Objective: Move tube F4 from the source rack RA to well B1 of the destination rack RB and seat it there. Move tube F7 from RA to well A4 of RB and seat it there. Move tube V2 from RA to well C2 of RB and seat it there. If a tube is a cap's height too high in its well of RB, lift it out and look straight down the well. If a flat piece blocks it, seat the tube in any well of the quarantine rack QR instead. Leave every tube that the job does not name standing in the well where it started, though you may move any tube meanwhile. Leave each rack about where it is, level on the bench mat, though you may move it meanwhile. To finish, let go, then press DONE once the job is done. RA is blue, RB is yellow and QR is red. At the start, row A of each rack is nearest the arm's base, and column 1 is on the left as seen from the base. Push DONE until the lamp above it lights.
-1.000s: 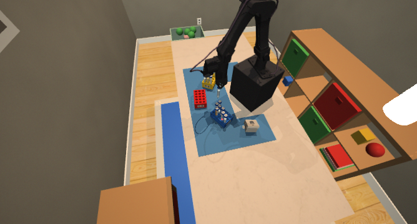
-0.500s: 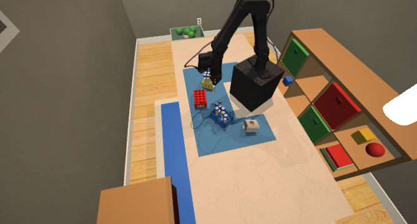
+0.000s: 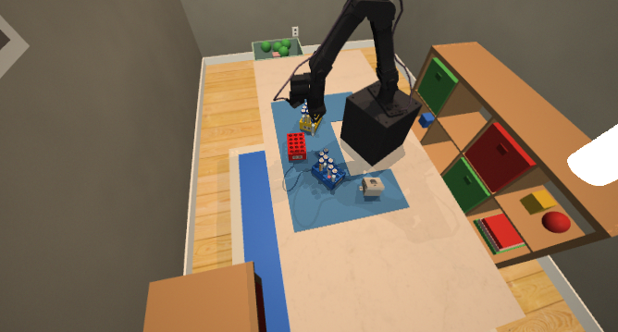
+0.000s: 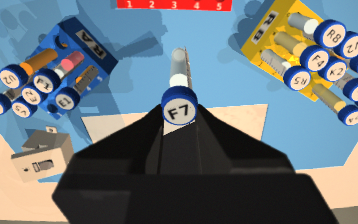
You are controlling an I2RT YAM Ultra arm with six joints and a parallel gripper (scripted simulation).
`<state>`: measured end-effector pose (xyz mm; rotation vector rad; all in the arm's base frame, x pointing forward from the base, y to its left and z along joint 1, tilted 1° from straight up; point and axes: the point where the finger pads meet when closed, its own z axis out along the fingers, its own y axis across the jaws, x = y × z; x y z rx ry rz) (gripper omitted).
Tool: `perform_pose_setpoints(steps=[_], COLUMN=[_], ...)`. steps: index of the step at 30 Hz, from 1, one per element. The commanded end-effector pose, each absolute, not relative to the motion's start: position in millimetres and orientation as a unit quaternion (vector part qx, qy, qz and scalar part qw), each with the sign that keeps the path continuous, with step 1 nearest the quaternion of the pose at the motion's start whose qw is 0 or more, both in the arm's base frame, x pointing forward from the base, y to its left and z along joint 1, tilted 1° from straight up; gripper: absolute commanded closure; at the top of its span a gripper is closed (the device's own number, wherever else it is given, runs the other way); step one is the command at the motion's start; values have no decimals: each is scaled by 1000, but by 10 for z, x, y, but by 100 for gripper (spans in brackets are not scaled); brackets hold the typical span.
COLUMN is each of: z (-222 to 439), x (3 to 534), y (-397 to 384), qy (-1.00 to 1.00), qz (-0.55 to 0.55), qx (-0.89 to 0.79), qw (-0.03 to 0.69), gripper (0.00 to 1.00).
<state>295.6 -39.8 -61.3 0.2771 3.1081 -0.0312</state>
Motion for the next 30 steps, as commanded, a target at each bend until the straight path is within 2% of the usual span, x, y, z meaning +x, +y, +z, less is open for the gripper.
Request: perform_pose_setpoints(steps=[1, 19, 30], z=[-622, -622, -603], x=[2938, 2937, 2996], y=[-371, -370, -622], qy=[1000, 965, 958], qz=[-8, -8, -9], qx=[0, -264, -285], qw=[-1, -3, 1], gripper=[100, 100, 100])
